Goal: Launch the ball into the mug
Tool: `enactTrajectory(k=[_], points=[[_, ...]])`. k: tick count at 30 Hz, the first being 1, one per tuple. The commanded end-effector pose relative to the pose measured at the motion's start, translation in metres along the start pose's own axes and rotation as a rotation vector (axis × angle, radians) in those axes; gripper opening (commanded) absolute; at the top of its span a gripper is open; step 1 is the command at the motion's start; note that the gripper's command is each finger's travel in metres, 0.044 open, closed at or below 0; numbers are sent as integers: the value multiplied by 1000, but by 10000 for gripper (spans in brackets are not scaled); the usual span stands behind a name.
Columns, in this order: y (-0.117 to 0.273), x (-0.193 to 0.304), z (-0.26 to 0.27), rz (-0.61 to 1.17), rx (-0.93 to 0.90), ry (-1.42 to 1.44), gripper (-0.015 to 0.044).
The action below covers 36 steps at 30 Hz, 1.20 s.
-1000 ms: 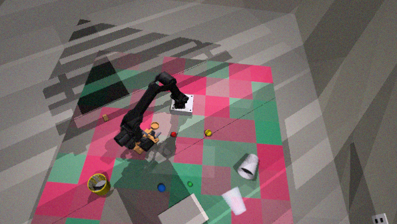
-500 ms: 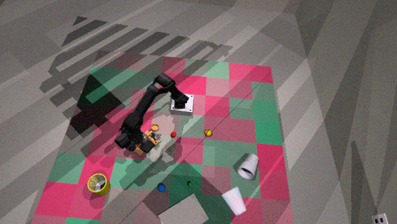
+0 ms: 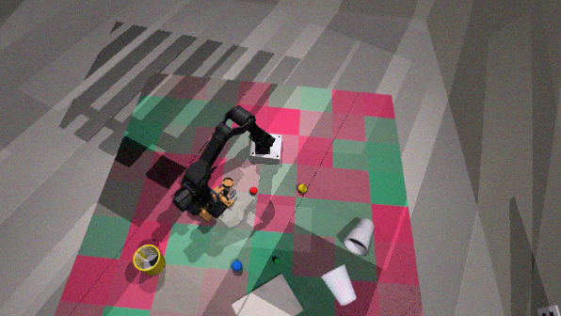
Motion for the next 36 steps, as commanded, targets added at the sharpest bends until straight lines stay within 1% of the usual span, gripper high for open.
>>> enactTrajectory(k=[1,13,15,17,20,22,24,25,32,36], points=[[1,0,0,-1,0,0,26],[1,0,0,-1,0,0,341],[11,-2,0,-1,0,0,394],[41,-4,-1,-1,0,0,440],[90,-1,0,0,-1,0,440],[100,0,0,0,-1,0,440],[100,0,0,0,-1,0,440],[89,-2,0,-11,1,-5,440],[93,2,1,-5,4,-7,440],[51,2,1,-5,3,-7,440]])
Point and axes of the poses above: the point midway between the two fingers, 35 mm back from their tips, its own y axis back along the fingers, its own z axis across the jaws, x = y × z, the point moved 10 cm from there along y, back along the fingers, and after that the axes turned 9 degrees about y, right-handed, at the moved point
